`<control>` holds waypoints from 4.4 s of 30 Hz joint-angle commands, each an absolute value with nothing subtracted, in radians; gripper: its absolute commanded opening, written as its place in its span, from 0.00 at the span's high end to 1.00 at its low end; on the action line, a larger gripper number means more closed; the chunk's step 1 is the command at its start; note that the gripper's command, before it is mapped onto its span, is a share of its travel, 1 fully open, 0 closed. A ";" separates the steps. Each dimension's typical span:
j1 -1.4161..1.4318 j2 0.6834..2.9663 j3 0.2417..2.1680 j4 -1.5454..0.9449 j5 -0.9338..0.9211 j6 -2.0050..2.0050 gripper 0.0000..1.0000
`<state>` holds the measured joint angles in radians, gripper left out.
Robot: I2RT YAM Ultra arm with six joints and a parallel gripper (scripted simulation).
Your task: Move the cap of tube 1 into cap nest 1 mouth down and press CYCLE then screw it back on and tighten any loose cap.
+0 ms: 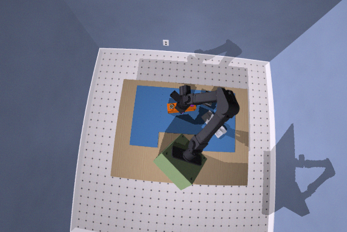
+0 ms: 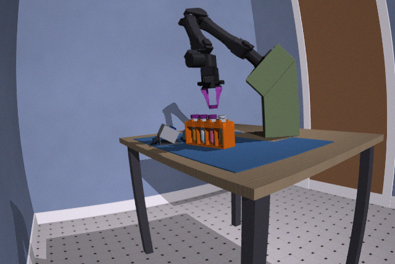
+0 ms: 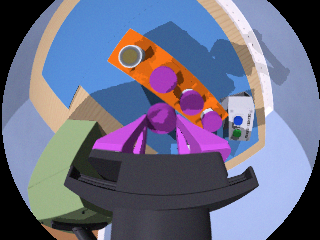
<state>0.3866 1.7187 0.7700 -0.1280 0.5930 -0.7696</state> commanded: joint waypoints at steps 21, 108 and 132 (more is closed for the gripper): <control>0.587 1.968 0.981 -0.216 0.700 -0.553 1.00; 0.546 2.045 0.991 -0.117 0.685 -0.602 1.00; 0.535 2.059 0.988 -0.092 0.681 -0.616 1.00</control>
